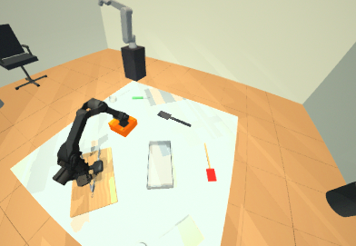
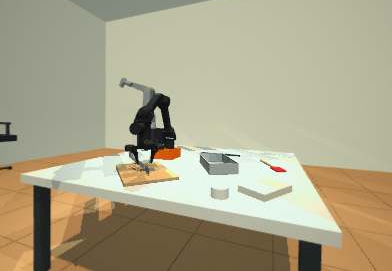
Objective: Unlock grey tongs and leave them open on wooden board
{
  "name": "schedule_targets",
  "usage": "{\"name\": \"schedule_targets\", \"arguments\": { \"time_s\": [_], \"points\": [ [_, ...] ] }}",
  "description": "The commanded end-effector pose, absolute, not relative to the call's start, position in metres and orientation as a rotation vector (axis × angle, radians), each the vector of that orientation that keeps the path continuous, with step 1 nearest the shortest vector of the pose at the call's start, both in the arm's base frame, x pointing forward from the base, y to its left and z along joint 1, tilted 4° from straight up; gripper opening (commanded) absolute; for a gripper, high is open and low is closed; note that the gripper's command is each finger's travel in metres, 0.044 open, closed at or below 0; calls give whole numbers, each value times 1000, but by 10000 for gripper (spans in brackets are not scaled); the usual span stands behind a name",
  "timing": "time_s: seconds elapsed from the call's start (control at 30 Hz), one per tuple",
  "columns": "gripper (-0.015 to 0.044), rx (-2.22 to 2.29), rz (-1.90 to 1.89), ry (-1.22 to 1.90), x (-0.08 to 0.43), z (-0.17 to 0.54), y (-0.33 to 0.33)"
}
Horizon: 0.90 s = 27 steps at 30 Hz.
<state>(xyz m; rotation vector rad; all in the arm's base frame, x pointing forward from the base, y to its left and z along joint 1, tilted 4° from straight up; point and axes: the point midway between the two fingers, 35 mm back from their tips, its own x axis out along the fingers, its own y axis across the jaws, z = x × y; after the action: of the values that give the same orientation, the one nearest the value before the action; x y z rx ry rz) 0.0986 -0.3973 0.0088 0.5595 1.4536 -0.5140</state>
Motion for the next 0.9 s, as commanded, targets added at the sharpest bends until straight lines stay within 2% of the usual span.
{"name": "schedule_targets", "arguments": {
  "time_s": [0.0,0.17,0.27,0.53,0.87],
  "points": [
    [427,560,-514,1454,99,9,-397],
    [440,560,-514,1454,101,10,-396],
    [440,561,-513,1454,119,22,-381],
    [440,569,-509,1453,188,74,-289],
    [440,565,-508,1450,191,89,-284]
  ]
}}
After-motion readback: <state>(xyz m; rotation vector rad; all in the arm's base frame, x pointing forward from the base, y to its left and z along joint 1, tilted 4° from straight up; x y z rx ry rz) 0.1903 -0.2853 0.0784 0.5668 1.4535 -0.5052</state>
